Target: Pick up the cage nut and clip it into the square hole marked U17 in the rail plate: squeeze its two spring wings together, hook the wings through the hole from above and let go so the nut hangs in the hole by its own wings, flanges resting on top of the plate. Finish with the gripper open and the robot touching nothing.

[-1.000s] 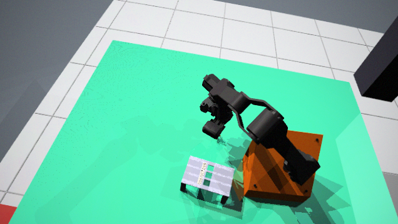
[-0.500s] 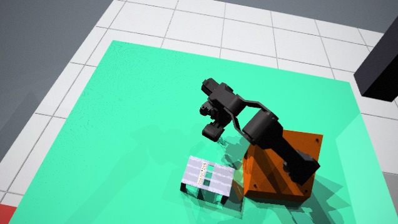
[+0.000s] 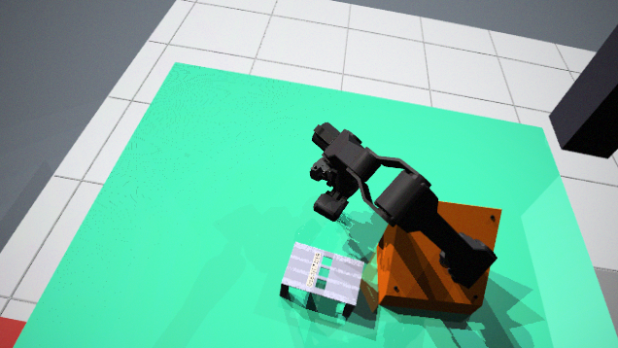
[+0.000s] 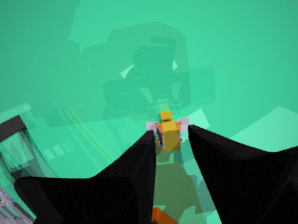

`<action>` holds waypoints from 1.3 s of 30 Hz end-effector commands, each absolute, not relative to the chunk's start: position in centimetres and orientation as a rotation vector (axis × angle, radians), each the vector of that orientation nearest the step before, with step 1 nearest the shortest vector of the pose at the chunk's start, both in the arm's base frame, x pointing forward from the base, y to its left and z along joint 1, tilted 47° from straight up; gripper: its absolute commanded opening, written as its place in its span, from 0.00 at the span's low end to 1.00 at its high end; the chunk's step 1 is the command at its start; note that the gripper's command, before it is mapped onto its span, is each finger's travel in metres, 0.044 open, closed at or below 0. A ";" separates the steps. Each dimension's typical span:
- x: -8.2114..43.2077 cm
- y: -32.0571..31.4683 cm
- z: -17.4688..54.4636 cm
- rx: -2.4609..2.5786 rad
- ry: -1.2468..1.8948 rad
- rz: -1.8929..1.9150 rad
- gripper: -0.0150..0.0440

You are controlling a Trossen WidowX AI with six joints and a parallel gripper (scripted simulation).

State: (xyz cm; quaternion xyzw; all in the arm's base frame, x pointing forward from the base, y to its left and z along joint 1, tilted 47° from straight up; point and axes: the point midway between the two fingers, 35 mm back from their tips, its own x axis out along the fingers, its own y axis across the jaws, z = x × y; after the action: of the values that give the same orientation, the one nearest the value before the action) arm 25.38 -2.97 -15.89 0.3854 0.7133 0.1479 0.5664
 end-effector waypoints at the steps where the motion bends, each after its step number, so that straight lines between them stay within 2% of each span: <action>1: 25.4 -2.8 -15.9 0.912 1.676 0.348 0.46; 35: 25.5 -2.7 -15.9 0.912 1.676 0.348 0.46; 38: 25.4 -2.8 -15.9 0.907 1.678 0.348 0.32; 39: 25.4 -2.8 -15.9 0.907 1.678 0.348 0.31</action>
State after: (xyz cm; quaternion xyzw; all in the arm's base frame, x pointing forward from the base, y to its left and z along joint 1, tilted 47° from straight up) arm 25.40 -2.83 -15.90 0.3856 0.7135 0.1479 0.5660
